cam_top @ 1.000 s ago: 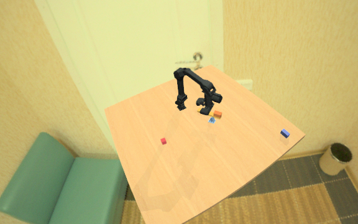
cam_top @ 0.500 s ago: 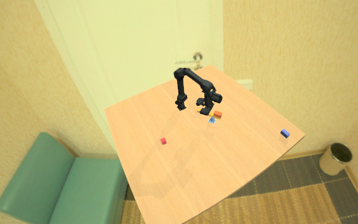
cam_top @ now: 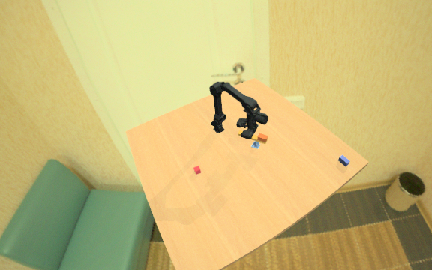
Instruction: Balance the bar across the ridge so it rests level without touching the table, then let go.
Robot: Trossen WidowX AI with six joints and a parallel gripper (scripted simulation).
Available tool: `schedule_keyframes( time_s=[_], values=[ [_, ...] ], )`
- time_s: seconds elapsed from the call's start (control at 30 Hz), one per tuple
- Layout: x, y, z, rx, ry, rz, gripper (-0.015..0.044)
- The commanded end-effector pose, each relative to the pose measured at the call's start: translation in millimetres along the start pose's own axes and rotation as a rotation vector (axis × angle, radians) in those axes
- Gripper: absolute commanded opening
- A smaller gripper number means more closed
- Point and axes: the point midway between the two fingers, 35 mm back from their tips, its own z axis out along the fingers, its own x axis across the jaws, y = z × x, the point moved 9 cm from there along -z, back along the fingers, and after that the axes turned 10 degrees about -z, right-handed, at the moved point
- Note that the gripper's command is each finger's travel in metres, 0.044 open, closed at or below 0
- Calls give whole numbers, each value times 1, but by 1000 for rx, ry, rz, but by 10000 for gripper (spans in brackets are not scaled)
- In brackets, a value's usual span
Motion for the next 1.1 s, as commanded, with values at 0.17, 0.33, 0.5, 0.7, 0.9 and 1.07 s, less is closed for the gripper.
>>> schedule_keyframes(
  time_s=[0.17,0.33,0.5,0.7,0.9,1.07],
  values=[
    [0,0,1,2,1,4,0],
    [0,0,1,2,1,4,0],
    [0,0,2,2,1,4,0],
    [0,0,2,2,1,4,0],
    [0,0,3,2,1,4,0],
    [0,0,3,2,1,4,0]
  ],
)
